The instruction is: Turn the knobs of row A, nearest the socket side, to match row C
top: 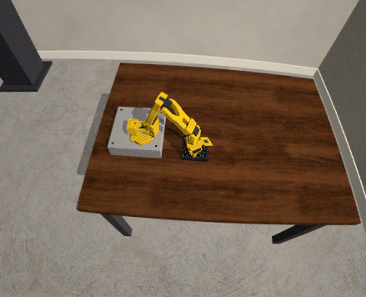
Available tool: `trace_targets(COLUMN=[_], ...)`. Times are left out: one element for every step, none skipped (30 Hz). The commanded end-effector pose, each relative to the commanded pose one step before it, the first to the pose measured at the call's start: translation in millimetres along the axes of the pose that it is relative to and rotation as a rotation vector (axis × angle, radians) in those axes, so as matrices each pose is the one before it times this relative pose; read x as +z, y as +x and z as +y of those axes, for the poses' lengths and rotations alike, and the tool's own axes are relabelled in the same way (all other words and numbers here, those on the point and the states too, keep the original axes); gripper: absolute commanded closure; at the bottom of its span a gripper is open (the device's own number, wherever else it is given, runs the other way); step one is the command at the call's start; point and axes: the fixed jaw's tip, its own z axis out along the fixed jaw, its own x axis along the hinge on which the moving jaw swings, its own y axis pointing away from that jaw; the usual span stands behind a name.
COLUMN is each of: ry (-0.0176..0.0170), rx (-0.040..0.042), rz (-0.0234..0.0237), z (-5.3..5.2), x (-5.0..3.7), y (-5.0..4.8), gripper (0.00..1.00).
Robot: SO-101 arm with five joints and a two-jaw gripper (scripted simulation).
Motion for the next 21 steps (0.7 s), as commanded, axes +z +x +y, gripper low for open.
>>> trace_targets(ry=[-0.01727,0.00000,0.00000,0.00000,0.00000,0.00000,0.00000,0.00000,0.00000,0.00000,0.00000,0.00000,0.00000,0.00000,0.00000,0.00000,0.00000,0.00000,0.00000,0.00000,0.00000], rx=[-0.00653,0.00000,0.00000,0.00000,0.00000,0.00000,0.00000,0.00000,0.00000,0.00000,0.00000,0.00000,0.00000,0.00000,0.00000,0.00000,0.00000,-0.01747,-0.01744,-0.01747,-0.01744], rz=[0.00839,0.00000,0.00000,0.00000,0.00000,0.00000,0.00000,0.00000,0.00000,0.00000,0.00000,0.00000,0.00000,0.00000,0.00000,0.00000,0.00000,0.00001,0.00002,-0.00001,-0.00001], z=[2.97,0.00,0.00,0.00,0.00,0.00,0.00,0.00,0.00,0.00,0.00,0.00,0.00,0.00,0.00,0.00,0.00,0.02,0.02,0.02,0.02], x=[3.172,0.000,0.000,0.000,0.000,0.000,0.000,0.000,0.000,0.000,0.000,0.000,0.000,0.000,0.000,0.000,0.000,-0.001,0.002,0.002,-0.004], y=[1.615,0.000,0.000,0.000,0.000,0.000,0.000,0.000,0.000,0.000,0.000,0.000,0.000,0.000,0.000,0.000,0.000,0.106,0.108,0.101,0.101], gripper=[0.95,0.96,0.96,0.97,0.97,0.98,0.98,0.98,0.99,0.99,0.99,0.99,0.99,0.99,0.99,0.99,0.99,0.99,0.99,0.99,0.99])
